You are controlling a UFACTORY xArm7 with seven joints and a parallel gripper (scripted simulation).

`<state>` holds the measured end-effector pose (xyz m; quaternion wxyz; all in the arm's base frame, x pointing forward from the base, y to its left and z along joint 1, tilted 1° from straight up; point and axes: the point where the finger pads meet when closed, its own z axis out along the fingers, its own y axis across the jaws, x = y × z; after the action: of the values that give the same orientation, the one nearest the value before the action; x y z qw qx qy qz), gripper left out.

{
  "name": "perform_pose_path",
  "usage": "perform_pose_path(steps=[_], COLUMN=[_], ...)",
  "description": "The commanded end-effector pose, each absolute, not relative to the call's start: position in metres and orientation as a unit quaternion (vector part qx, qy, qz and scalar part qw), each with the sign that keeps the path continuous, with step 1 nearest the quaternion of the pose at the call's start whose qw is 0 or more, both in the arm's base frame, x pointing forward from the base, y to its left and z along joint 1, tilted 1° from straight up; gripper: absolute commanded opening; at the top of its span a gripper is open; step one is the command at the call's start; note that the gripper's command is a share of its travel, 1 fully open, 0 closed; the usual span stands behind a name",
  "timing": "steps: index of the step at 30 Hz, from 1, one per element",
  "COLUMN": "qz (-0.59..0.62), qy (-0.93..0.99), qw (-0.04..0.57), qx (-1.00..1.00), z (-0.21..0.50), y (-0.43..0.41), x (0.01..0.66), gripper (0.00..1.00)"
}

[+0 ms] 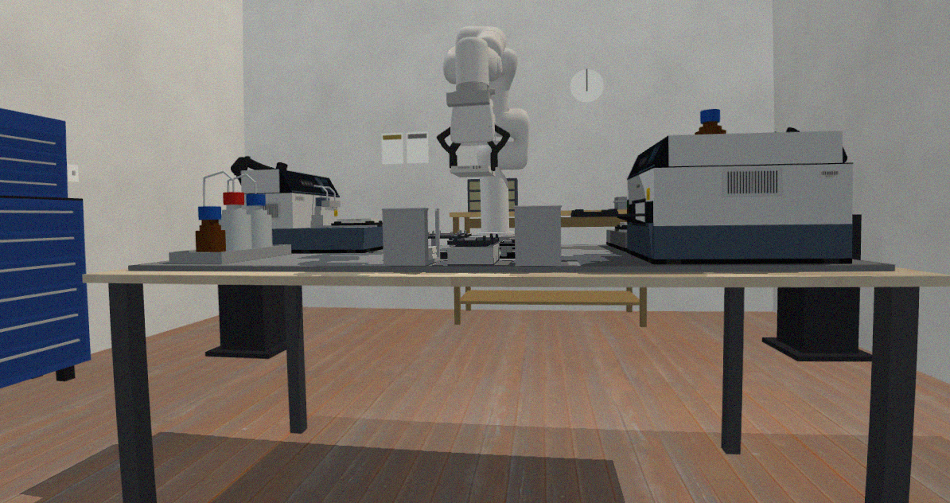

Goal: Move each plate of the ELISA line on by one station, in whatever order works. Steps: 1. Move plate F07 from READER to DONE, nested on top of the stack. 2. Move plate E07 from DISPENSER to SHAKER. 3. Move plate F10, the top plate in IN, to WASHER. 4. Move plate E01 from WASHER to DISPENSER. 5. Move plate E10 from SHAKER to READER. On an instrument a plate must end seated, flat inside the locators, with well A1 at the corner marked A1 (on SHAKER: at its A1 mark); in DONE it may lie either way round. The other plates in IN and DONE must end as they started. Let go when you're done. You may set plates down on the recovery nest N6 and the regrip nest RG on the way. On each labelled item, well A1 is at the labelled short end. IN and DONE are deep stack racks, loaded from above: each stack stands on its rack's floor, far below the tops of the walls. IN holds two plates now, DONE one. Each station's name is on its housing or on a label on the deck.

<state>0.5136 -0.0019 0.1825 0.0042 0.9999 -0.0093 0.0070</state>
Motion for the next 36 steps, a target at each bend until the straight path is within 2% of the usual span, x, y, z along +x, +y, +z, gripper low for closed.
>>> perform_pose_path(steps=[1,36], qz=[0.01,0.01], qy=[-0.009,-0.009], qw=[0.004,0.003], qx=[1.0,1.0], z=[0.185,0.184], y=[0.004,0.1], x=[0.513,0.474], gripper=[0.0,0.0])
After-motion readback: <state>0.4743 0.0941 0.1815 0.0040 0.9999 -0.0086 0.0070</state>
